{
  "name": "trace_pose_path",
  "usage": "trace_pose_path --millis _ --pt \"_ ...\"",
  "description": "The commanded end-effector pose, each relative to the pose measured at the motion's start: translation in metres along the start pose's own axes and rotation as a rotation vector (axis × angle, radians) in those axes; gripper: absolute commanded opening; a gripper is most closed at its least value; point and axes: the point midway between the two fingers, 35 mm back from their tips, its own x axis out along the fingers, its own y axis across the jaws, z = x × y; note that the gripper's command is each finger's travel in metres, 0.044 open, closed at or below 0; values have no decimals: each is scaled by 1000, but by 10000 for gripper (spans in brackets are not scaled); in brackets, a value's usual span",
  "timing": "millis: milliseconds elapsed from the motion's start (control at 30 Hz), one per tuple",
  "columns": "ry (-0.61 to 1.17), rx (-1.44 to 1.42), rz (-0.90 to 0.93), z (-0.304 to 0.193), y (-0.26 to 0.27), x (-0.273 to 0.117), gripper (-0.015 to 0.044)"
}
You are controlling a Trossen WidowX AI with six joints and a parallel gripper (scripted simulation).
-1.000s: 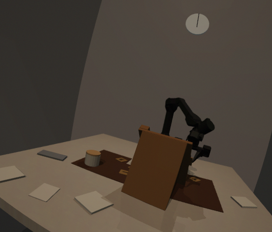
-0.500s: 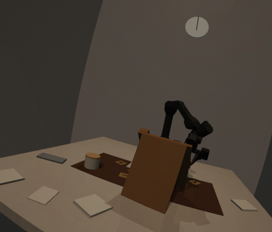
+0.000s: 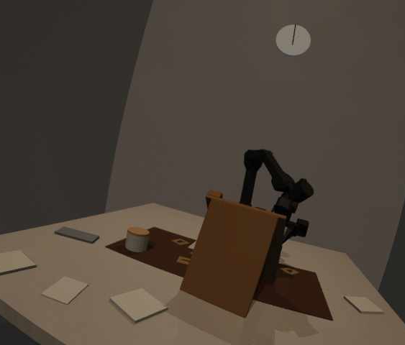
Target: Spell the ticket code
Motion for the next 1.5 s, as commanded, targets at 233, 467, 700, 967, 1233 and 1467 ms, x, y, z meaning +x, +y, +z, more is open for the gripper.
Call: trace_pose_path --millis 233,467,700,967,1233,1467 --pt "-3 1 6 2 -8 -2 0" --pt "-4 1 6 2 -13 -2 0" --pt "-4 0 6 3 -18 -2 0" --pt "-4 0 5 3 -25 -2 0" --pt "-4 -1 5 2 -31 -2 0" --pt "-4 -1 4 2 -37 -2 0"
